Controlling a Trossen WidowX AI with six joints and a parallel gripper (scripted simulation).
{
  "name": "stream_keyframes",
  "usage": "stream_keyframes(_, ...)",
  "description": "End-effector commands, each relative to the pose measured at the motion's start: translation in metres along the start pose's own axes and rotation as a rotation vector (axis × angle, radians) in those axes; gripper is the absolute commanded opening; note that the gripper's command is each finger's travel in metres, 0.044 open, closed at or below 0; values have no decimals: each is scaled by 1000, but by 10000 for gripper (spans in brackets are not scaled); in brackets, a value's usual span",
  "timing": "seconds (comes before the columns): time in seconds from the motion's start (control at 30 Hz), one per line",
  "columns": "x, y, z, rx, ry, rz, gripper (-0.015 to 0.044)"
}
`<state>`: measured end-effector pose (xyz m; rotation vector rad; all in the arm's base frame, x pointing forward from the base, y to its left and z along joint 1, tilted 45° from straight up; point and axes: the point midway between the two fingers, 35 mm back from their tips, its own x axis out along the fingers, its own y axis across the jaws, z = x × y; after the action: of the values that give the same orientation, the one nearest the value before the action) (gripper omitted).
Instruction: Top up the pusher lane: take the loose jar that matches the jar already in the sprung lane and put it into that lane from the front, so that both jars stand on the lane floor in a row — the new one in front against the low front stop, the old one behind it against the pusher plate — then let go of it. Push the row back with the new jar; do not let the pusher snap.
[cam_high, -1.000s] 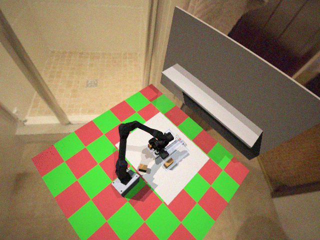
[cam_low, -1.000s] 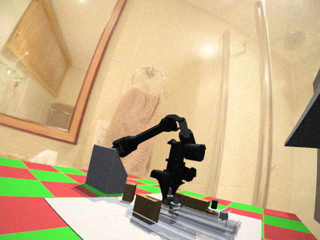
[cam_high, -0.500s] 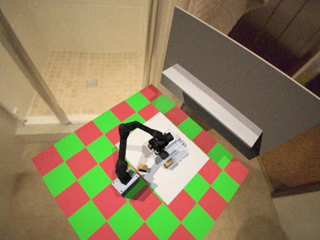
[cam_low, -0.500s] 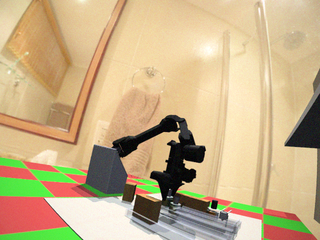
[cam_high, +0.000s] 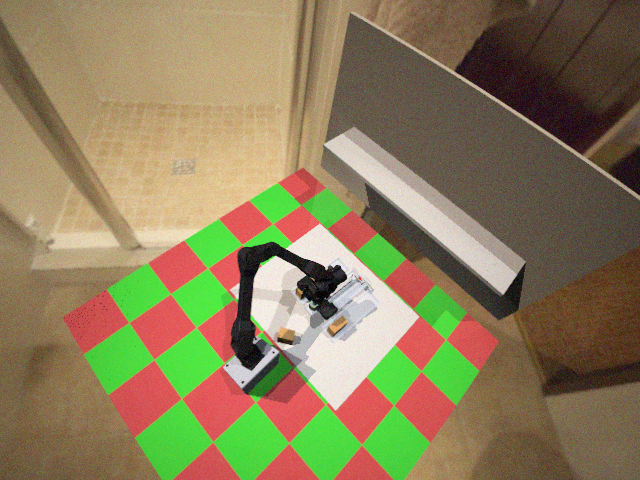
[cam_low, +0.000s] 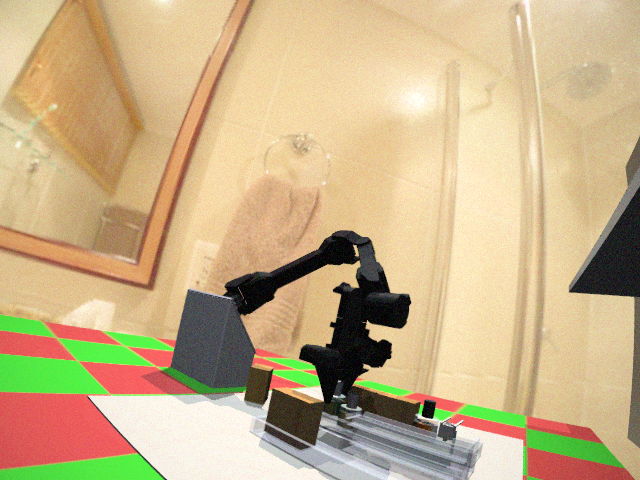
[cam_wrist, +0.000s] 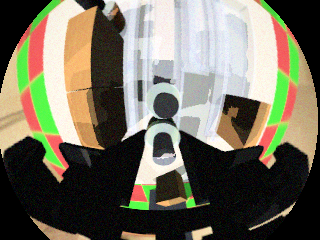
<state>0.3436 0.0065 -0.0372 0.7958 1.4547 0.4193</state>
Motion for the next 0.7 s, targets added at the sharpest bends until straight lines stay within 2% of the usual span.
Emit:
stream_keyframes(0.0, 1, 1, 4, -9, -15, 7, 0)
stream_keyframes(0.67, 7, 1, 3, -9, -14, 7, 0)
